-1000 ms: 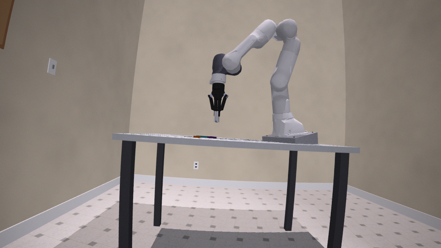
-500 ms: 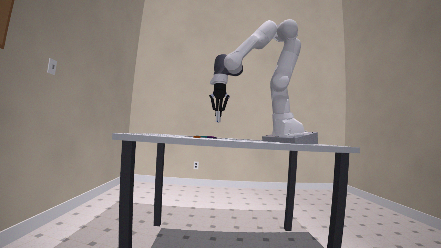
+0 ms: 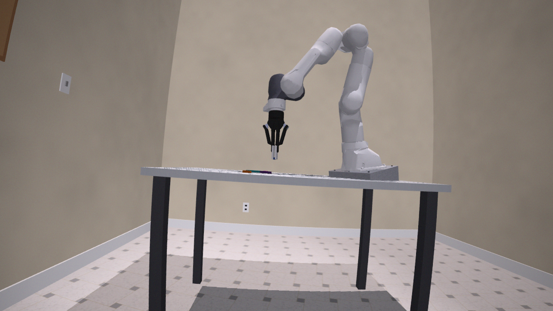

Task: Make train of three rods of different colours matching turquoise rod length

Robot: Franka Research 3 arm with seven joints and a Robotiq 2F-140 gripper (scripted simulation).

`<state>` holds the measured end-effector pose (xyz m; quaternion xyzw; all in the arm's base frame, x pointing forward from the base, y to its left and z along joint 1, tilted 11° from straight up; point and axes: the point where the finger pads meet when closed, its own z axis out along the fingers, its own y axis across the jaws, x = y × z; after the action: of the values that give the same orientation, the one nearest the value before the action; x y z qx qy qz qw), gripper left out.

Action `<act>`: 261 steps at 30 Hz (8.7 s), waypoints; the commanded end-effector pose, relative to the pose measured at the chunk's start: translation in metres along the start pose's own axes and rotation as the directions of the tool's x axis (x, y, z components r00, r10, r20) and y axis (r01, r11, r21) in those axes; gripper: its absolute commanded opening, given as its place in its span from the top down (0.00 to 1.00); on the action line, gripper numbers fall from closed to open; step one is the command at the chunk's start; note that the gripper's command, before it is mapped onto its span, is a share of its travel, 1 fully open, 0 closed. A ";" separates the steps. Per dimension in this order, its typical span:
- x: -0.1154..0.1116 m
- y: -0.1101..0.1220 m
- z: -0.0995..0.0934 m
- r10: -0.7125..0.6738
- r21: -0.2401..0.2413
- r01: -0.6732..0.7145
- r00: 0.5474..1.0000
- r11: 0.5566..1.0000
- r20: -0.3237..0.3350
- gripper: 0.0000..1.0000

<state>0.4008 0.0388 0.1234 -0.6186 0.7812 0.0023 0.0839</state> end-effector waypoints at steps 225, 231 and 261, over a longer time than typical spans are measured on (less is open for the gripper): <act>-0.004 -0.009 0.070 -0.023 0.022 0.023 1.000 0.999 0.002 0.97; -0.004 -0.009 0.070 -0.023 0.022 0.023 1.000 0.999 0.002 0.95; -0.004 -0.009 0.065 -0.023 0.022 0.023 1.000 0.999 0.002 0.85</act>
<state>0.4183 0.0474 0.0572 -0.6244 0.7758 -0.0065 0.0912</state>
